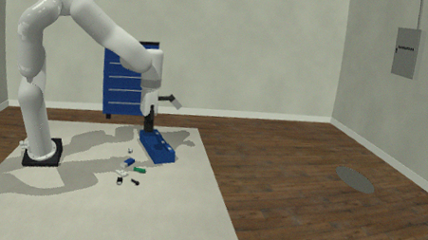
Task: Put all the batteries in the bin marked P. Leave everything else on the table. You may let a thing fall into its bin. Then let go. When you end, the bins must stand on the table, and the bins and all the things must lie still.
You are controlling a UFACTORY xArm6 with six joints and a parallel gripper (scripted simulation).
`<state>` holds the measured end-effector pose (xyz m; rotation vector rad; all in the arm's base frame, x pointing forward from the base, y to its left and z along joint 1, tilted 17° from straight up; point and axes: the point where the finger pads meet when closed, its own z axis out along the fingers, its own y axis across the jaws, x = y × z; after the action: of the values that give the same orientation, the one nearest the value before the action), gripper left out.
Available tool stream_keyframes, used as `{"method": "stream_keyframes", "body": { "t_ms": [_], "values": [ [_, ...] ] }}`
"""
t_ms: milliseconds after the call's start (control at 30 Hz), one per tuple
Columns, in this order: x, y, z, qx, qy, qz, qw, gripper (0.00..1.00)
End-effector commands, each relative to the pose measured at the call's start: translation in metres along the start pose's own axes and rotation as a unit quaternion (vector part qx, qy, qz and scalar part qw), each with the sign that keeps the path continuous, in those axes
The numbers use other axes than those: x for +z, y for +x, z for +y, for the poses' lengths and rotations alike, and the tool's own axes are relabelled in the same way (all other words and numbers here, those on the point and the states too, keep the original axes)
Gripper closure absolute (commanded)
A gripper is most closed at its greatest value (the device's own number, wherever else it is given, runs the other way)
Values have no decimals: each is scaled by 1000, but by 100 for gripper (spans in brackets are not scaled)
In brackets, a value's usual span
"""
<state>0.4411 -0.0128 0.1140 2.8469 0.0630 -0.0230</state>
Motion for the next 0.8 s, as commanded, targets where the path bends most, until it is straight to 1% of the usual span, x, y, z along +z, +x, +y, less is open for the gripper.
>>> {"method": "stream_keyframes", "body": {
  "t_ms": [0,133,167,533,733,767],
  "values": [
    [31,38,-10,-1,-1,1,1000,93],
    [50,57,-17,-1,-1,1,1000,93],
    [52,58,-17,-1,-1,1,1000,93],
    [52,58,-17,-1,-1,1,1000,93],
    [68,58,-17,-1,-1,1,1000,93],
    [68,58,-17,-1,-1,1,1000,93]
  ]
}}
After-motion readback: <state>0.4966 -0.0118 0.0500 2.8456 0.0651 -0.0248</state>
